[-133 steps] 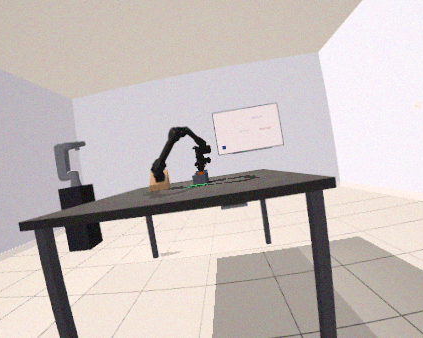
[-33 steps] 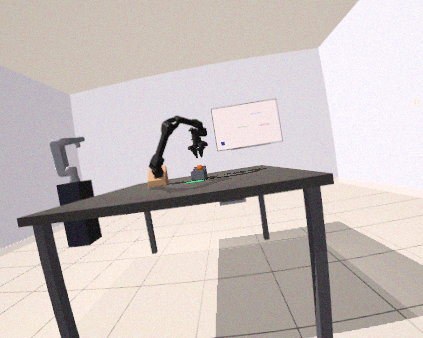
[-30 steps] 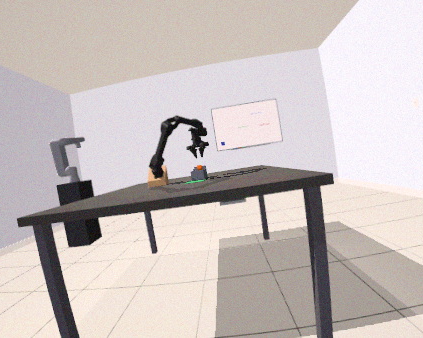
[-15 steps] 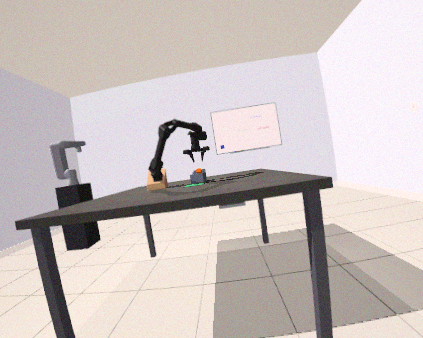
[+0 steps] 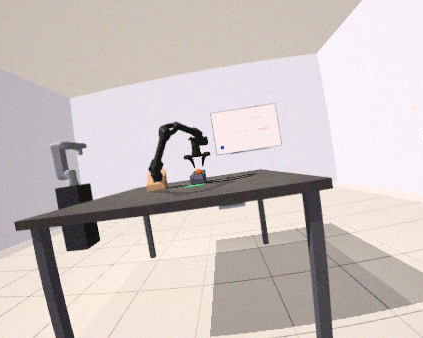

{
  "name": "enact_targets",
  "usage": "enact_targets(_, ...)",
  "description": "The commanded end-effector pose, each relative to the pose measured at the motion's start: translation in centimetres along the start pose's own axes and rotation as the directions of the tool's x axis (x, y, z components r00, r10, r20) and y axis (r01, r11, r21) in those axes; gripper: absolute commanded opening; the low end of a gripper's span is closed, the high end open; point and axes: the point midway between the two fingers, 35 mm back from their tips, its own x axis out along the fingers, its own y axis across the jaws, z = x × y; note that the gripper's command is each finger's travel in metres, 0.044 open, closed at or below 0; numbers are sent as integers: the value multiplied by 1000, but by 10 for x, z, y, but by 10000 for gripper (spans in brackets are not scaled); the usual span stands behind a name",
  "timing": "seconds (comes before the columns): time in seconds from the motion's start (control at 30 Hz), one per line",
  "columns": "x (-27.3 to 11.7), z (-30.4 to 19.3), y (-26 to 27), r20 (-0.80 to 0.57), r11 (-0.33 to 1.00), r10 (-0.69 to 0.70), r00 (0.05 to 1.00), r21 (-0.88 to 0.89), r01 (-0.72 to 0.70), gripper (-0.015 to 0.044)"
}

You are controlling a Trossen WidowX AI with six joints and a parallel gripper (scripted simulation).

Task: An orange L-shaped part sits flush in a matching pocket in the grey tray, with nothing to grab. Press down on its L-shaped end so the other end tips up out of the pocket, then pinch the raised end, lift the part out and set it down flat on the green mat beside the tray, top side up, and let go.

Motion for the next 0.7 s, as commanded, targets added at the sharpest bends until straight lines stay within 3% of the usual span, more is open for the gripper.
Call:
enact_targets(0.0, 8, -2, 0, -7, 1000, 2, 1000, -3, -2, 280)
enact_targets(0.67, 40, -3, 0, -9, 1000, 2, 1000, -2, -2, 280)
